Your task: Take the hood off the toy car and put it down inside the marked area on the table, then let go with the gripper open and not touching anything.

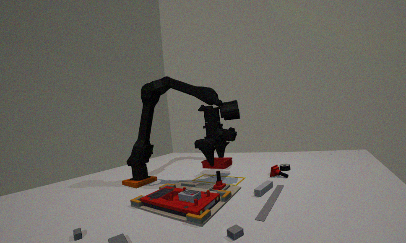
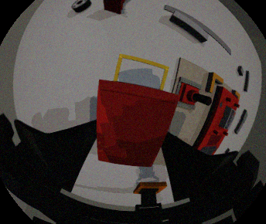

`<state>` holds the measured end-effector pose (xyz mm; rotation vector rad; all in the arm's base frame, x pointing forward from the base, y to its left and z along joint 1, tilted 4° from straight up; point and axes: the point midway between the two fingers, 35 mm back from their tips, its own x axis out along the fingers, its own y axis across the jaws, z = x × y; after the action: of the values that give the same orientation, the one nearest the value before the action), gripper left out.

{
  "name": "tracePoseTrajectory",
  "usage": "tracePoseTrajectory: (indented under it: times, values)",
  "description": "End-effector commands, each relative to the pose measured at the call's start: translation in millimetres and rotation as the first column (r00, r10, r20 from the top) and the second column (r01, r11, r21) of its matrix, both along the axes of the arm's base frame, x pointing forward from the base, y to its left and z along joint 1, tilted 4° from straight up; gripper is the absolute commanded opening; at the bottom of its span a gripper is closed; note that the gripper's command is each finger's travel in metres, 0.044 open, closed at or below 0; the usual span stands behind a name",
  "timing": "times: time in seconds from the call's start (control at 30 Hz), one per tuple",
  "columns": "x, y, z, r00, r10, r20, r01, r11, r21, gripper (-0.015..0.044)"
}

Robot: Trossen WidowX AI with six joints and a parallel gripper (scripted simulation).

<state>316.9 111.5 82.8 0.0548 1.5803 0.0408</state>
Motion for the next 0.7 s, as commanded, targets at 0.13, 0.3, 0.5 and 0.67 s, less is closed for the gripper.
tracePoseTrajectory:
  times: [0.13, 0.3, 0.5, 0.67]
  values:
    - [-1, 0, -9, 1.0, -0.006, -0.004, 0.006, 1.0, 0.001, 0.0]
    - [-2, 1, -13, 1.0, -0.006, -0.004, 0.006, 1.0, 0.001, 0.0]
    - [-2, 1, -19, 1.0, -0.006, -0.004, 0.006, 1.0, 0.001, 0.0]
    - [-3, 1, -23, 1.0, -0.006, -0.004, 0.006, 1.0, 0.001, 0.0]
